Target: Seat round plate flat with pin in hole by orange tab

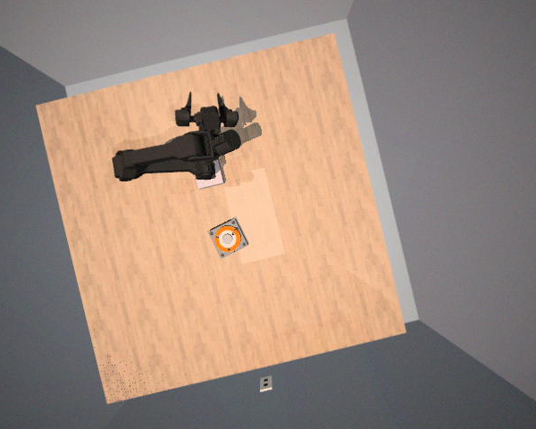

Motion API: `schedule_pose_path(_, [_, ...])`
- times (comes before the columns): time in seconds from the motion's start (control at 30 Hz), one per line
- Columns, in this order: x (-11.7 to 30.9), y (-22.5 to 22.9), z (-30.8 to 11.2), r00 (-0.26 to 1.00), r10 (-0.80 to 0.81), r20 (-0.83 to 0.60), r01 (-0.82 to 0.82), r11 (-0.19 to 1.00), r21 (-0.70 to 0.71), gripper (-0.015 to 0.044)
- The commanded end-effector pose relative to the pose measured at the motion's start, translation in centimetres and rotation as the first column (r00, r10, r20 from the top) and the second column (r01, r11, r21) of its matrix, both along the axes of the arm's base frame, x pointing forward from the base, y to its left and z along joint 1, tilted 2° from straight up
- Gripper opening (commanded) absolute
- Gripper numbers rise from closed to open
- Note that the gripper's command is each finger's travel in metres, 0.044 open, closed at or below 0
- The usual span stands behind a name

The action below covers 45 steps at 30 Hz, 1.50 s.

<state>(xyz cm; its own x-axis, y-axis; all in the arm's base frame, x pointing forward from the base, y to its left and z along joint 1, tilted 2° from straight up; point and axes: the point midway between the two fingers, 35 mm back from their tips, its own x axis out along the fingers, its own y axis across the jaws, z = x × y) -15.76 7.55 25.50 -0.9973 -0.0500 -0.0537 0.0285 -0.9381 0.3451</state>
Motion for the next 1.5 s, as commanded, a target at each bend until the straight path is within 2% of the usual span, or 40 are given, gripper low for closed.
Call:
schedule_pose_path(0.0, [0.1, 0.3, -0.1, 1.0, -0.014, 0.008, 0.014, 1.0, -0.008, 0.0374])
schedule_pose_path(0.1, [1.4, 4.4, -1.3, 0.97, -0.205, 0.13, 0.221, 0.968, -0.12, 0.0295])
schedule_pose_path(0.23, [6.1, 10.4, -3.9, 0.813, -0.464, 0.351, 0.563, 0.781, -0.272, 0.019])
schedule_pose_path(0.3, [7.0, 11.2, -4.3, 0.779, -0.494, 0.386, 0.611, 0.737, -0.29, 0.0137])
schedule_pose_path(0.37, [9.9, 13.0, -5.6, 0.674, -0.56, 0.482, 0.731, 0.597, -0.33, 0.0085])
schedule_pose_path(0.47, [15.4, 14.8, -7.8, 0.482, -0.606, 0.633, 0.876, 0.319, -0.362, 0.0006])
schedule_pose_path(0.5, [17.1, 15.0, -8.4, 0.425, -0.605, 0.674, 0.903, 0.229, -0.363, 0.0])
schedule_pose_path(0.57, [18.4, 15.0, -8.9, 0.385, -0.6, 0.702, 0.918, 0.166, -0.361, 0.0])
schedule_pose_path(0.67, [23.8, 14.5, -10.8, 0.218, -0.54, 0.813, 0.937, -0.117, -0.329, 0.0])
schedule_pose_path(0.77, [28.8, 12.7, -12.6, 0.085, -0.432, 0.898, 0.889, -0.374, -0.265, 0.0])
schedule_pose_path(0.83, [29.9, 12.1, -13.0, 0.059, -0.401, 0.914, 0.869, -0.429, -0.245, 0.0])
schedule_pose_path(0.93, [34.5, 8.8, -14.6, -0.029, -0.244, 0.969, 0.749, -0.647, -0.14, 0.0])
schedule_pose_path(1.03, [38.0, 5.0, -16.0, -0.067, -0.081, 0.994, 0.603, -0.797, -0.024, 0.0])
schedule_pose_path(1.2, [40.1, 1.7, -16.9, -0.07, 0.043, 0.997, 0.483, -0.872, 0.072, 0.0])
schedule_pose_path(1.47, [40.0, 1.6, -16.9, -0.07, 0.043, 0.997, 0.483, -0.872, 0.072, 0.0])
